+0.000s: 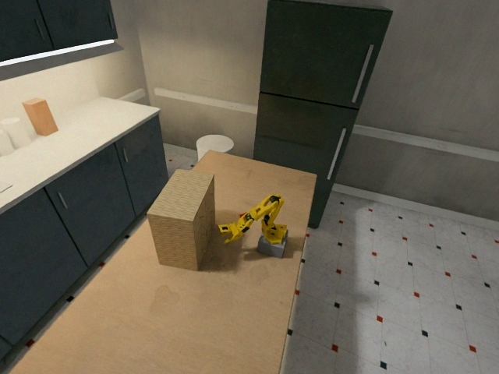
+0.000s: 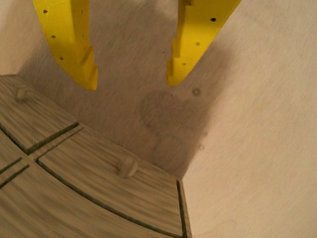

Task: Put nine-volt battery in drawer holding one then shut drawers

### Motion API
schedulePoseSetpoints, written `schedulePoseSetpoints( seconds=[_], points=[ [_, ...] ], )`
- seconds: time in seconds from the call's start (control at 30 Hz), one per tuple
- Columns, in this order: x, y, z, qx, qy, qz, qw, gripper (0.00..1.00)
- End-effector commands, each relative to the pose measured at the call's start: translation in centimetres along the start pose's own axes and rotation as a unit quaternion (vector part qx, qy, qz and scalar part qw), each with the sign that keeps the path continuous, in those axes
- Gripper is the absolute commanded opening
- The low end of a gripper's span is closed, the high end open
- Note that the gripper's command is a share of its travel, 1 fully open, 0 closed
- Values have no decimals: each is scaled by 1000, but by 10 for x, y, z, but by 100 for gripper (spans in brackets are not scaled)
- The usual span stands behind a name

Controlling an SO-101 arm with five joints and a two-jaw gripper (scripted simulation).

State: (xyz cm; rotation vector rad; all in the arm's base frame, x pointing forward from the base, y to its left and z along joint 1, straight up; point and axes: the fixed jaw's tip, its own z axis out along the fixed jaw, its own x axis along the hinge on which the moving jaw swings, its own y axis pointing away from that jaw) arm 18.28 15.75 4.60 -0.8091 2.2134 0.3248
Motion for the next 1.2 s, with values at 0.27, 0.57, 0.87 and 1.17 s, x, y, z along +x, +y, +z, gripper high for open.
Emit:
schedulePoseSetpoints(
  seconds=[0.27,0.57,0.87,1.17],
  points=[
    [19,-1,-30,1,57,-4,998,21],
    [33,-1,-46,0,88,-5,996,21],
    [54,-1,-65,0,129,-6,992,21],
    [60,-1,-70,-1,139,-6,990,21]
  ],
)
